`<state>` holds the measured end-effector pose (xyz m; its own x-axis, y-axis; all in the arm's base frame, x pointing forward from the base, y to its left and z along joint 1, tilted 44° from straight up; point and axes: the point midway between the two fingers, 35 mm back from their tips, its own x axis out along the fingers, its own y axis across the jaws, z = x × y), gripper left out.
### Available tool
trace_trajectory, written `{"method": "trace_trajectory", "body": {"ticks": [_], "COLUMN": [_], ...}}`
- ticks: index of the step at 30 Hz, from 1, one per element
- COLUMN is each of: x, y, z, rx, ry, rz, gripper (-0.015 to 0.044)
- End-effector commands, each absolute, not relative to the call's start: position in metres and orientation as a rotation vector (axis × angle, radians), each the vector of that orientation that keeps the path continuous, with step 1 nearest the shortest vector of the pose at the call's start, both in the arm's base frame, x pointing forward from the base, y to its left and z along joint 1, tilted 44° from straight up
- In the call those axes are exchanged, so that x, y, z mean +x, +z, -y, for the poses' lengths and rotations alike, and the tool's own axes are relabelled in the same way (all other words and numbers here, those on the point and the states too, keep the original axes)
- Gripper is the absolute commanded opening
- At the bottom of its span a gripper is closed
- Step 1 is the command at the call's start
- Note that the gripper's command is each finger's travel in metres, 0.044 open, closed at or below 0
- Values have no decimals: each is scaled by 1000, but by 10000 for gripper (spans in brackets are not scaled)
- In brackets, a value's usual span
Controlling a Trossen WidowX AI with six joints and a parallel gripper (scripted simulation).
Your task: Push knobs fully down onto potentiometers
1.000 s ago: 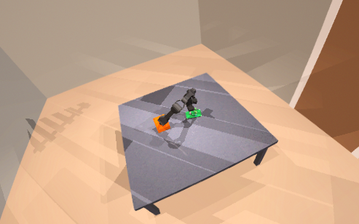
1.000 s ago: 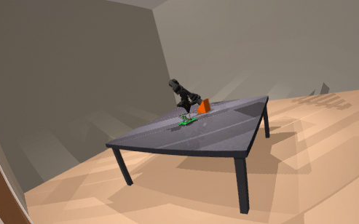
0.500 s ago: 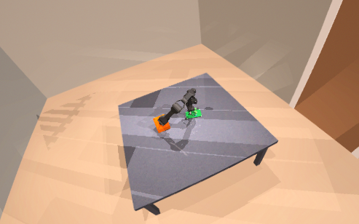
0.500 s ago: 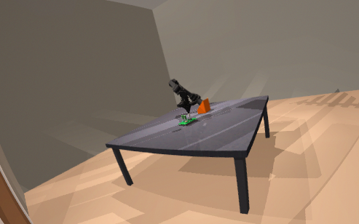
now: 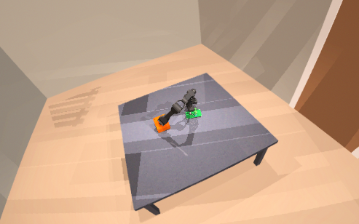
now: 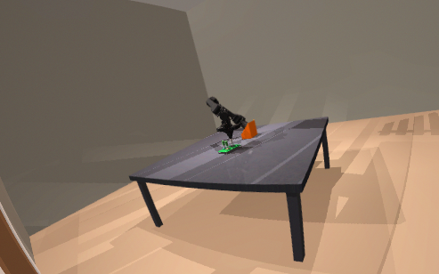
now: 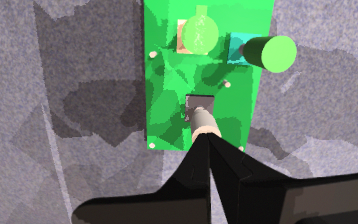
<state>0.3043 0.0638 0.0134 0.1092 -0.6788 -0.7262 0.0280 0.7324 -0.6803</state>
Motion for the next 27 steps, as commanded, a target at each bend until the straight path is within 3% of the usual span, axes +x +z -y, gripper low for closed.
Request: {"method": "trace_trajectory", "body": {"ticks": [1, 27], "x": [305, 305], "y": [13, 11], "z": [-63, -61], "rx": [-594, -594], "ry": [-566, -566], "rz": [-1377, -1377], "gripper": [0, 0]}}
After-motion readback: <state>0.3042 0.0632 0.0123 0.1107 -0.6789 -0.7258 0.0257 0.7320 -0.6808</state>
